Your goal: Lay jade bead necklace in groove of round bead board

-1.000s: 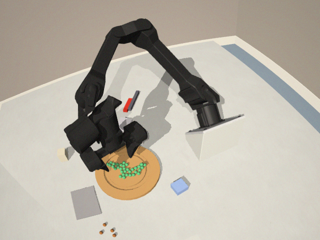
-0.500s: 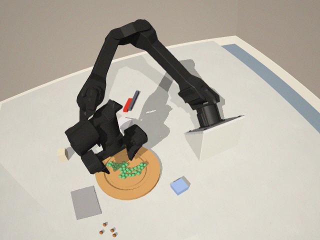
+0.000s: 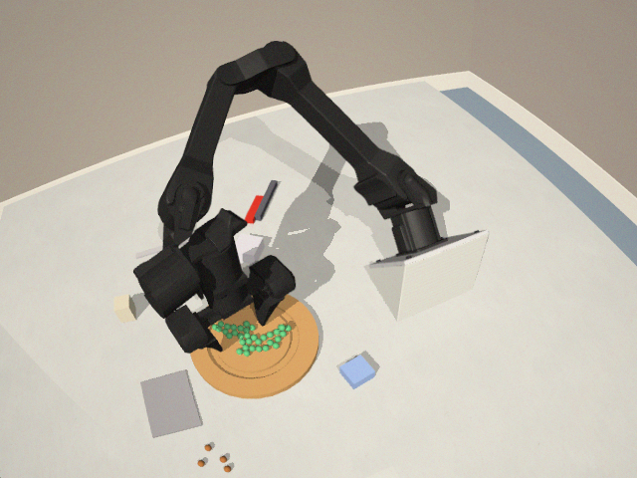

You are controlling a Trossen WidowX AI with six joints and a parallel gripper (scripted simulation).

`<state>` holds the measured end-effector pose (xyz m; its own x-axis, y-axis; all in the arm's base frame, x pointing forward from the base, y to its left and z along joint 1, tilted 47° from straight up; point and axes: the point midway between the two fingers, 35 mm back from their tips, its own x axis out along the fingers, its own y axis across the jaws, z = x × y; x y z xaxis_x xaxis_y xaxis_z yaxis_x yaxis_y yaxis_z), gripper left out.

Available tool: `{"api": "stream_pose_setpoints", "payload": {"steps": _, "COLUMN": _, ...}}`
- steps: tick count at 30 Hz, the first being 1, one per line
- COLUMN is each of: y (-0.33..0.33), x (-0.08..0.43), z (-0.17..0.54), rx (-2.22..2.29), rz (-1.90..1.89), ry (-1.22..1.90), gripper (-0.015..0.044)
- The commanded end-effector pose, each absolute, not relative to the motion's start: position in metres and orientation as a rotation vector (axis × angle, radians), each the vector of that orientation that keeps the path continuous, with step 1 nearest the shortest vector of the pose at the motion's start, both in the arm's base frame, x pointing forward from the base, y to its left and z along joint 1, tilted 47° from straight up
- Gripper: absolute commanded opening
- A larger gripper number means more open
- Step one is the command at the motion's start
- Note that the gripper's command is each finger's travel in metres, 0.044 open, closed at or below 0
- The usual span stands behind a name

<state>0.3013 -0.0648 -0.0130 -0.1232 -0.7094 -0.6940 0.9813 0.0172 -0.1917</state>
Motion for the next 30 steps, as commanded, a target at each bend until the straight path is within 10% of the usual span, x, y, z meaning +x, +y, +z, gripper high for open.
{"api": "stream_pose_setpoints", "payload": {"steps": 1, "y": -0.0645, "x": 0.3016, "z": -0.0125, "rx": 0.467, "rz": -1.536, "ry": 0.764, "gripper": 0.0249}}
{"api": "stream_pose_setpoints", "payload": {"steps": 8, "y": -0.0645, "x": 0.3016, "z": -0.0125, "rx": 0.467, "rz": -1.536, "ry": 0.764, "gripper": 0.0065}}
{"api": "stream_pose_setpoints", "payload": {"steps": 30, "y": -0.0645, "x": 0.3016, "z": -0.0125, "rx": 0.467, "rz": -1.536, "ry": 0.764, "gripper": 0.0}}
